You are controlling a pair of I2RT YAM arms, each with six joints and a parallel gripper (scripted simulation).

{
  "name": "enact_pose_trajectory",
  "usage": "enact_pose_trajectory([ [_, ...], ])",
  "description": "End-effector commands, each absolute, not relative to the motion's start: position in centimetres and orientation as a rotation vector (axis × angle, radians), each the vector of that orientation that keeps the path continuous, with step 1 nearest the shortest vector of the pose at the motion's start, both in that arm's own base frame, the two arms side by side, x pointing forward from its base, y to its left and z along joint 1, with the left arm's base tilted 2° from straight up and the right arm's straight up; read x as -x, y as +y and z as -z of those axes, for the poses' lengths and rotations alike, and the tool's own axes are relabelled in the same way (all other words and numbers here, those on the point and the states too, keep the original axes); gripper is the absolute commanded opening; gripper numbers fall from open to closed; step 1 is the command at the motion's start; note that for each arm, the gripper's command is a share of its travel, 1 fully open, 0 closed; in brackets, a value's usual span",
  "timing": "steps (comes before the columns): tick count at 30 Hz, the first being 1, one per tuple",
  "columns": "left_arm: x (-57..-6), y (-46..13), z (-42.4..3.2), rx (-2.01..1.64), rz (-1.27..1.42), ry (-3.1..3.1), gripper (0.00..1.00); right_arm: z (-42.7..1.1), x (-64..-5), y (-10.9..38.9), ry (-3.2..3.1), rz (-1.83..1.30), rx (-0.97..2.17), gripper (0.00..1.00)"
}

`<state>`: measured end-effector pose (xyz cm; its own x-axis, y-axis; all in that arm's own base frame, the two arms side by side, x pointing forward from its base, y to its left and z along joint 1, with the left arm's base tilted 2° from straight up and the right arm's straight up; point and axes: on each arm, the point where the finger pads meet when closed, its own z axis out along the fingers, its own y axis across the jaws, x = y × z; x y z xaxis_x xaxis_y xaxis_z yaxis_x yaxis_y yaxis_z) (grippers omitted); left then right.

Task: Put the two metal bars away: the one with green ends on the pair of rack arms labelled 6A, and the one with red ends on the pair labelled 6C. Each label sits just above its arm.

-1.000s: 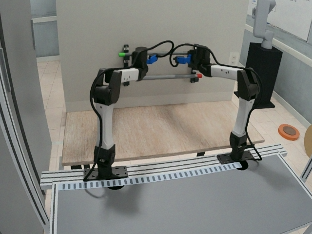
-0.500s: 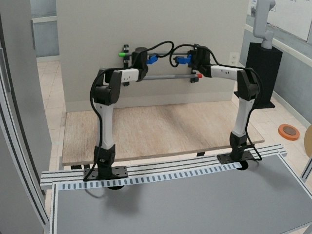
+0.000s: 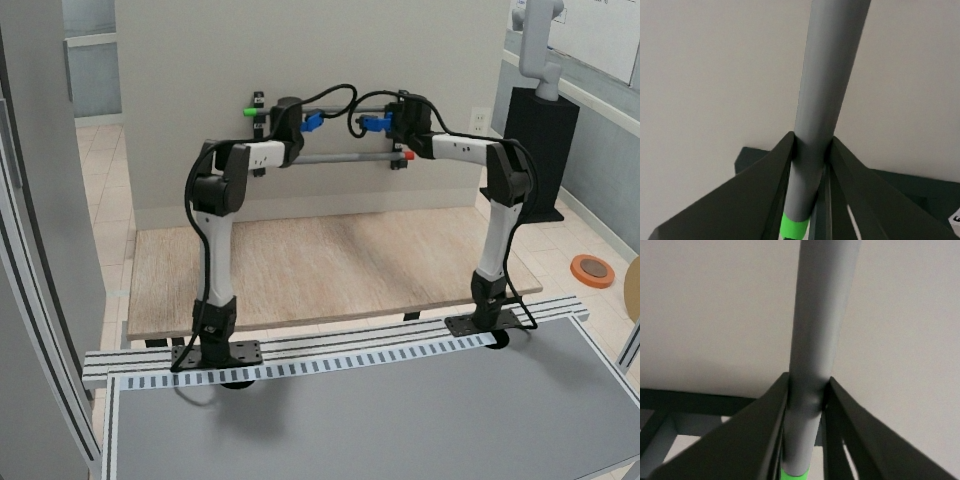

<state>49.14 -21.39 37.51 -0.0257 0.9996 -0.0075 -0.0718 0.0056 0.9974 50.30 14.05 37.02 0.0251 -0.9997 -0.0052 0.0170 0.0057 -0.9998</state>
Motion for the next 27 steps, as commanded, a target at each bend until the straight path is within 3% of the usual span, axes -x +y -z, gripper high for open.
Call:
enact_pose_trajectory([
  [1, -48.8, -22.1, -36.3, -1.198, -1.246, 1.195, 0.00, -37.5, -49.5, 14.0, 1.192, 1.190, 1.224, 0.00],
  [27, -48.7, -22.2, -38.6, -1.198, -1.246, 1.195, 0.00, -39.7, -49.6, 14.0, 1.192, 1.190, 1.224, 0.00],
])
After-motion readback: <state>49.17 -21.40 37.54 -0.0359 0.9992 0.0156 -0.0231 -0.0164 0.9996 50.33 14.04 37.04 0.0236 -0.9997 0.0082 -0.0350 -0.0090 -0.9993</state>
